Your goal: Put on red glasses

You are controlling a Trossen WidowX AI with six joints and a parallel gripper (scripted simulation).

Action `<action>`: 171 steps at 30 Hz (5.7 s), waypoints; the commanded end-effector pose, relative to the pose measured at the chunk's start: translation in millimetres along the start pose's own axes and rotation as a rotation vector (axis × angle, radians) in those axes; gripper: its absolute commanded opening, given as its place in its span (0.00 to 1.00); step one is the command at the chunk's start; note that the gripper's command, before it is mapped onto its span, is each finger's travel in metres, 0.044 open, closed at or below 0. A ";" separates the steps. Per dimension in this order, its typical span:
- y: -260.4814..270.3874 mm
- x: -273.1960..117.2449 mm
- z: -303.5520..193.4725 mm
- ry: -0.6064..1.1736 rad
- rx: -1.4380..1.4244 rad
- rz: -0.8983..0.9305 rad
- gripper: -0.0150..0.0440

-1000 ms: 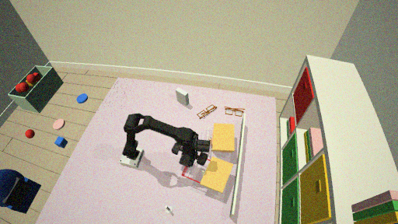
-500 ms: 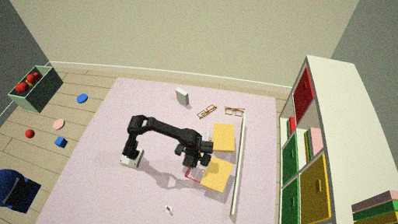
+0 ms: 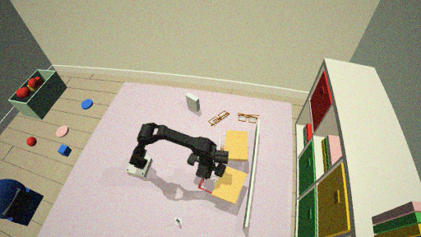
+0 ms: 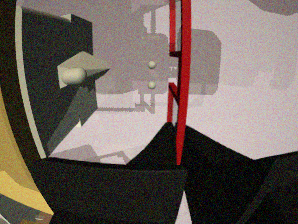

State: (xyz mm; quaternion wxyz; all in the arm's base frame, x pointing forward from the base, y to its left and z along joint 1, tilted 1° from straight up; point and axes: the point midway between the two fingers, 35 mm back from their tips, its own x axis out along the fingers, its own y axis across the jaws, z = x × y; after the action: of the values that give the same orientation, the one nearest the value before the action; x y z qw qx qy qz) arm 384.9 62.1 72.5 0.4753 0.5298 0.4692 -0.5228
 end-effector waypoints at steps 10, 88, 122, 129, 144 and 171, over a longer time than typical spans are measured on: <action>16.0 -3.3 -0.5 -0.012 -0.004 0.017 0.25; 44.4 -2.4 -0.7 -0.010 -0.004 0.014 0.25; 44.5 -2.5 -0.6 -0.010 -0.004 0.014 0.25; 44.5 -2.5 -0.6 -0.010 -0.004 0.014 0.25; 44.5 -2.5 -0.6 -0.010 -0.004 0.014 0.25; 44.5 -2.5 -0.6 -0.010 -0.004 0.014 0.25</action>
State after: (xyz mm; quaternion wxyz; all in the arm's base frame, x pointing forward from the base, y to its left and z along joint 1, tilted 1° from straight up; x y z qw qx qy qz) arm 427.2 57.9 73.3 0.4790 0.5280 0.4652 -0.5248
